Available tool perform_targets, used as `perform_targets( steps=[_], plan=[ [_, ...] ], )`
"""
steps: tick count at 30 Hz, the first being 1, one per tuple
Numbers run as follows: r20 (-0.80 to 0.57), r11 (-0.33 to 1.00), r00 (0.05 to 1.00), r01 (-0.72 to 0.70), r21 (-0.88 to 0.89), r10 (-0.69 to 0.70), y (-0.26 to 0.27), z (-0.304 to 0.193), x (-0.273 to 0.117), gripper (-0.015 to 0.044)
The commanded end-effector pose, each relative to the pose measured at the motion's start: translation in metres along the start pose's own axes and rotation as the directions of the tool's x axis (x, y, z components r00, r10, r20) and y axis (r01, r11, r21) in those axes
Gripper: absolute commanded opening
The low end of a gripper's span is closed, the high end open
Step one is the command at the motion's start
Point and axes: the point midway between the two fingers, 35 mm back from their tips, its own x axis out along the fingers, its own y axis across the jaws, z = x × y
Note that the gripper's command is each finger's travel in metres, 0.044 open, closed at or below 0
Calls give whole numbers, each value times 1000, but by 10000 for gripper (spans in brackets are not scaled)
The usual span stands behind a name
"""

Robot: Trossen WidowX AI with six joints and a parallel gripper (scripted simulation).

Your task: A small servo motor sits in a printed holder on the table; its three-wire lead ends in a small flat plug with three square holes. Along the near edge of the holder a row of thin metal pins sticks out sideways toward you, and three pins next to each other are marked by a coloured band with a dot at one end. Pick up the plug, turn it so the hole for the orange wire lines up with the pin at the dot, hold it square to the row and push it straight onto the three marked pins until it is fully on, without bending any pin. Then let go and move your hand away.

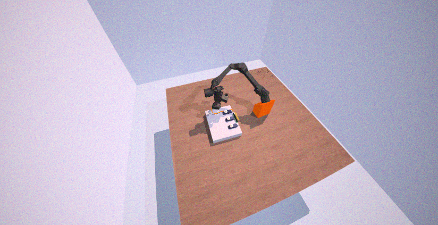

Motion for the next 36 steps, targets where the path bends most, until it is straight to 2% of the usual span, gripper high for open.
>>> perform_targets(
  steps=[1,9,18,36],
  plan=[
    [3,1000,1000,-7,20,7,2,1,-6,0],
    [6,976,1000,-3,218,2,-3,17,-9,0],
    [9,887,1000,-1,462,-4,-8,39,-12,0],
    [15,539,1000,-7,842,-10,-14,83,-16,0]
  ],
)
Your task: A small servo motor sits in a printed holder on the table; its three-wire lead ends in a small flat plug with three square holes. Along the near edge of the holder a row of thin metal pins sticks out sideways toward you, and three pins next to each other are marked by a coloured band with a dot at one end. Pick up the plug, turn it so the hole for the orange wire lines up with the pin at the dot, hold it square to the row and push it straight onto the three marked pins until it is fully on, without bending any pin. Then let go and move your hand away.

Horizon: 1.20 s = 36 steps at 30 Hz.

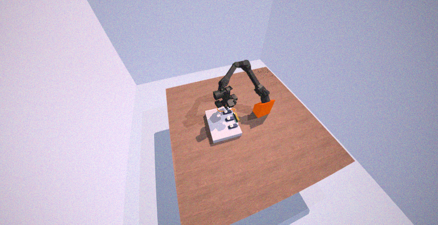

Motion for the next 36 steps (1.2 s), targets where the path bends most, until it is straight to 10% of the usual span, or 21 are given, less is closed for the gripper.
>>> perform_targets(
  steps=[1,36],
  plan=[
    [5,991,1000,1,137,-2,9,9,-1,0],
    [4,406,1000,-5,914,4,81,58,2,0]
  ],
)
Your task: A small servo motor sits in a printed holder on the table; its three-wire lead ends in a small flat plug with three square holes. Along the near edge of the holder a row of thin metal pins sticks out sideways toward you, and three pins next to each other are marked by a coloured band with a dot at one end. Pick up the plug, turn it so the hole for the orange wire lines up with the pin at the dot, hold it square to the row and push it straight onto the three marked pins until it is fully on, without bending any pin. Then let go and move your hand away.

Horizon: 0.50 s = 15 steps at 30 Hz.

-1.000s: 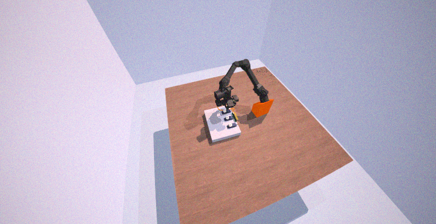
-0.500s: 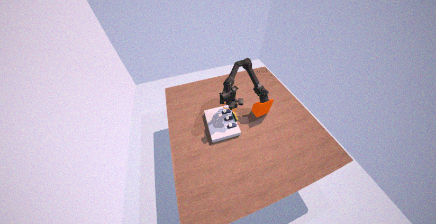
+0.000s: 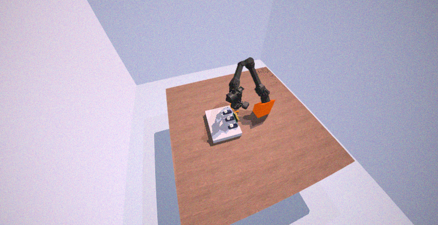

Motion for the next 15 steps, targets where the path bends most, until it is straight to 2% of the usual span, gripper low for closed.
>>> perform_targets(
  steps=[1,15],
  plan=[
    [1,991,1000,-2,137,2,11,-7,1,0],
    [-4,855,1000,5,518,-3,39,-27,7,0]
  ],
)
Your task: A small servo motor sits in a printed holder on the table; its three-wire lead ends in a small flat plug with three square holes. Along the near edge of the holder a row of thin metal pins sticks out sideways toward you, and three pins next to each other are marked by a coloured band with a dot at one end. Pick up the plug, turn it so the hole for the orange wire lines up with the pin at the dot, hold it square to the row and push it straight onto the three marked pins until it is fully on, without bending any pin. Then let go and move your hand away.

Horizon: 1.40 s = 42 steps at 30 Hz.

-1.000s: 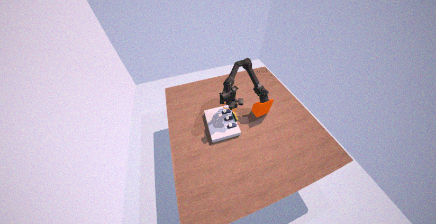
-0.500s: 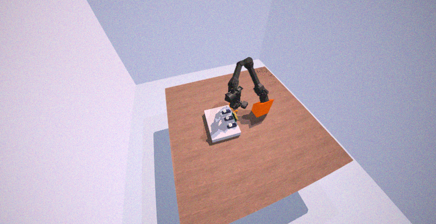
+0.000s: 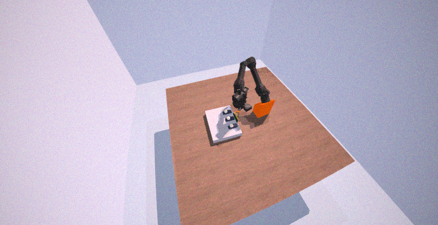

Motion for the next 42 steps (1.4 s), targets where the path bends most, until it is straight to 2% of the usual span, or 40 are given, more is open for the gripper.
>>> perform_targets(
  steps=[1,7,19,42],
  plan=[
    [0,991,1000,-1,137,1,6,-11,2,0],
    [-1,957,1000,3,289,-3,11,-23,5,0],
    [-1,956,1000,5,293,-5,11,-24,45,0],
    [0,955,1000,5,295,-5,-2,11,42,0]
  ],
)
